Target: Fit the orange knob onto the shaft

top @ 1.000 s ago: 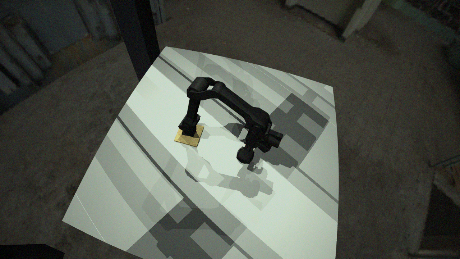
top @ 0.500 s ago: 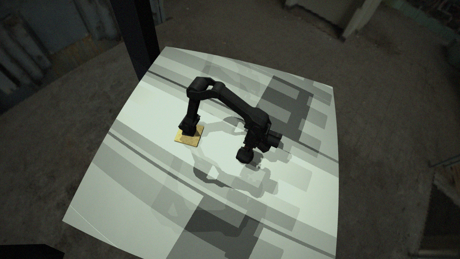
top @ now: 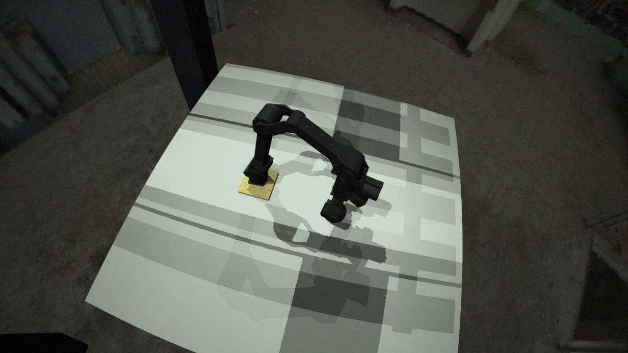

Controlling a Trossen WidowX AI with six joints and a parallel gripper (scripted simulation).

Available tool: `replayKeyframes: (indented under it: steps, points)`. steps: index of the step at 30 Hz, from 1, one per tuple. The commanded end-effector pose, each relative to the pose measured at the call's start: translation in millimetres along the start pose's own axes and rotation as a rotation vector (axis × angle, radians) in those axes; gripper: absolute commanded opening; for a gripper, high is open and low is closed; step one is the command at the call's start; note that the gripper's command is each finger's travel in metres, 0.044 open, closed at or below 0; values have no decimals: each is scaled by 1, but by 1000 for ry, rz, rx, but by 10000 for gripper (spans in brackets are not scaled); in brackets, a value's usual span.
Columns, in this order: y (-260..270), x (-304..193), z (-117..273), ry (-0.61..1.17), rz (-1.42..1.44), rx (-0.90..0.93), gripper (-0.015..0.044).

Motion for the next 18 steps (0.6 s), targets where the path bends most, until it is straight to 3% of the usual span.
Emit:
replayKeyframes:
  steps: [1,18]
  points:
    - [0,-1,2,-2,-4,-4,0]
    - [0,2,6,-3,-214,-4,0]
Point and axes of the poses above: the point midway between the two fingers, 35 mm back from their tips, its own z axis back along the fingers, its own y axis across the jaws, x = y × z, the point moved 4 cm from there along z, back along the fingers, and after that the axes turned 7 degrees about -z, right-handed, at the moved point
